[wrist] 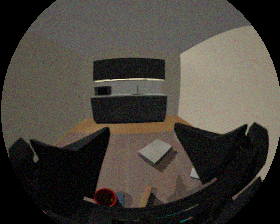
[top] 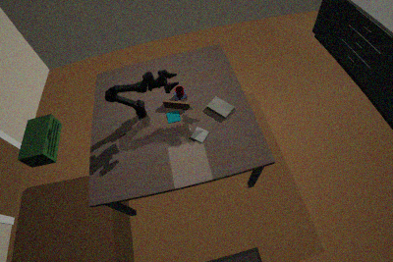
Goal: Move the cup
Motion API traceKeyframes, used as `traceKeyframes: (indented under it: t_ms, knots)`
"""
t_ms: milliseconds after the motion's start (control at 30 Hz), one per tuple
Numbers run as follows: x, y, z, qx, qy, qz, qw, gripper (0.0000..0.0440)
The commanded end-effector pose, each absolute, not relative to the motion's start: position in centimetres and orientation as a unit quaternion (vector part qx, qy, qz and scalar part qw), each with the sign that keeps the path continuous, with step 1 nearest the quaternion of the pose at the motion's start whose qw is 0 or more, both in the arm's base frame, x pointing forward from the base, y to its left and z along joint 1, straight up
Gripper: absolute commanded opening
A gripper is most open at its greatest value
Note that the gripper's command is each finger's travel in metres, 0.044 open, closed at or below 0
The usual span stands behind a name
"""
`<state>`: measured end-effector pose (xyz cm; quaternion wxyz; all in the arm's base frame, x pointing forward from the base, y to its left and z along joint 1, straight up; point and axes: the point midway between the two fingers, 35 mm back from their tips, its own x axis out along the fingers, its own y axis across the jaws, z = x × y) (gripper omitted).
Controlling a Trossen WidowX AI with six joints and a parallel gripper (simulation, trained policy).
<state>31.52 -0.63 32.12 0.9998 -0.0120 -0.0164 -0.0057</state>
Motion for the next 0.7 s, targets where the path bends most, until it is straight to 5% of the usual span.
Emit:
traceKeyframes:
  t_ms: [0, 433, 667]
  knots:
    - [31.6, -0.6, 32.2, -0.012, -0.017, -0.005, 1.000, 0.0374]
    - [32.6, 0.0, 33.1, 0.004, 0.015, -0.001, 1.000, 0.0043]
    - [33.6, 0.7, 33.4, 0.031, 0.043, 0.006, 0.999, 0.0118]
